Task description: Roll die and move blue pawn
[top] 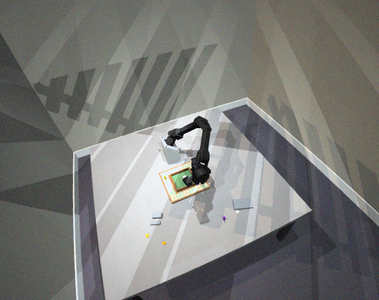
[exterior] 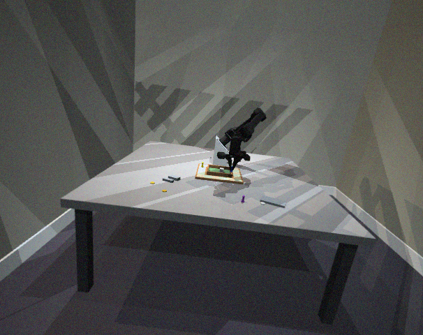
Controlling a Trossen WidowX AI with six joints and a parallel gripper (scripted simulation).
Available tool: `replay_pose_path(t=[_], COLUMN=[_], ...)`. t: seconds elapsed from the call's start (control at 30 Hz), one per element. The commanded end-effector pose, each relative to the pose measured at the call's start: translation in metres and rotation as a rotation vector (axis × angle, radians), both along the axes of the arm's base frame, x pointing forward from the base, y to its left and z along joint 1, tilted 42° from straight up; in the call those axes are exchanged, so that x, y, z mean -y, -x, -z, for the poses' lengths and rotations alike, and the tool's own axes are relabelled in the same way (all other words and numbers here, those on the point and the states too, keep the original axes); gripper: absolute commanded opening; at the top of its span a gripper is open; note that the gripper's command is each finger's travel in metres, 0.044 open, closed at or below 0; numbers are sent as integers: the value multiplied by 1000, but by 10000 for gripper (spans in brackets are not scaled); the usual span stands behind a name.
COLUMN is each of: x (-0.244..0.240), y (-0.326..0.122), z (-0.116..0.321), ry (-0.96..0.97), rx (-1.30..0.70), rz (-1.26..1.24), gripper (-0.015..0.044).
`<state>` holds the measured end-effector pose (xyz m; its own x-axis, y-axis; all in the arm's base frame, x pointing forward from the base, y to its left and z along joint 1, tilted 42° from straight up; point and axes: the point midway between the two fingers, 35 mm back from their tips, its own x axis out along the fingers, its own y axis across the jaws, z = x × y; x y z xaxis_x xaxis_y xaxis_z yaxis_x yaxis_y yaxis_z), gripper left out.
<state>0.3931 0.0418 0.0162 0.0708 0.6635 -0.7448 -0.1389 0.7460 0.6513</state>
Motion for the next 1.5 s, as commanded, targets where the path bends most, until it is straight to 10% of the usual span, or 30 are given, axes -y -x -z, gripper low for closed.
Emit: replay_pose_path(t=[0.0,1.47], x=[21,-63], y=[0,-4], z=[-26,-2], ry=[6,-4], rx=[16,17], rz=[1,1], gripper=[0,0])
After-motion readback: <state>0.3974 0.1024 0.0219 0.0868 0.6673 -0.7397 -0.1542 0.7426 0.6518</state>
